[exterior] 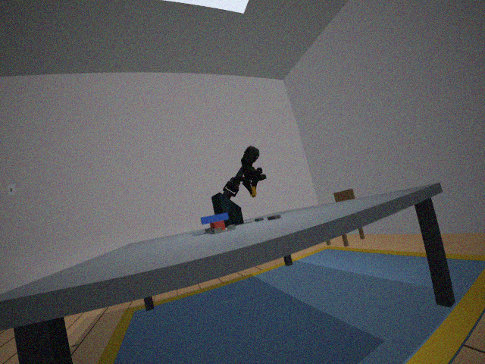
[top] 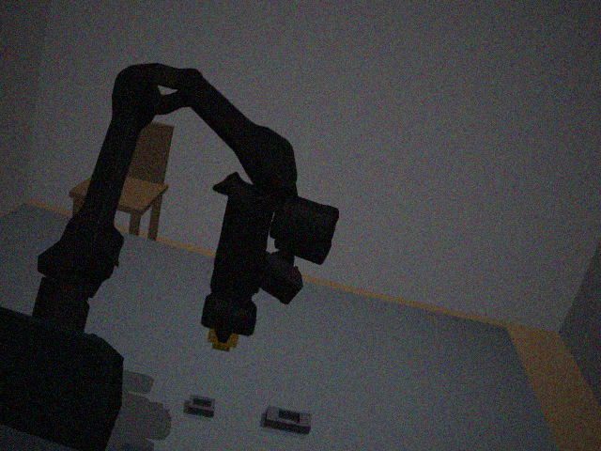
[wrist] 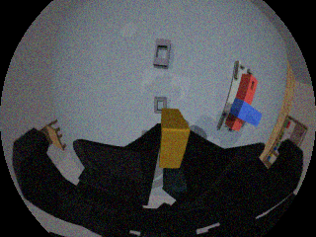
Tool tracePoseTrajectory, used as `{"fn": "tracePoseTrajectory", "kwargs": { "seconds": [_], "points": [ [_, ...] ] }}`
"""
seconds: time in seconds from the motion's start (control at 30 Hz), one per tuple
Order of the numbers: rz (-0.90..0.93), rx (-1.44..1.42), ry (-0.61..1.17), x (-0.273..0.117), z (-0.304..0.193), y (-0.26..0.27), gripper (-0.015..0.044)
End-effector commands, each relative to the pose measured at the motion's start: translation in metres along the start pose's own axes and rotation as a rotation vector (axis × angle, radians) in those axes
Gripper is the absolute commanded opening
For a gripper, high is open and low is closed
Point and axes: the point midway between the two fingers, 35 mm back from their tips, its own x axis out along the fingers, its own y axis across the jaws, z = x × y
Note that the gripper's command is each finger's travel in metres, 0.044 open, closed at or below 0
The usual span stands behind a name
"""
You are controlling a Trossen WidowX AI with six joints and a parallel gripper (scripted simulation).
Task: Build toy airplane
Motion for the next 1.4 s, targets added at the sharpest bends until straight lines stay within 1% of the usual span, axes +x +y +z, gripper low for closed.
{"fn": "tracePoseTrajectory", "kwargs": {
  "seconds": [0.0,0.6,1.37],
  "points": [
    [-0.007,0.002,-0.006,-0.002,0.008,-0.007,0.0000],
    [-0.014,0.039,-0.008,-0.003,0.040,-0.044,0.0000],
    [-0.018,0.082,-0.020,0.002,0.071,-0.103,0.0000]
  ]
}}
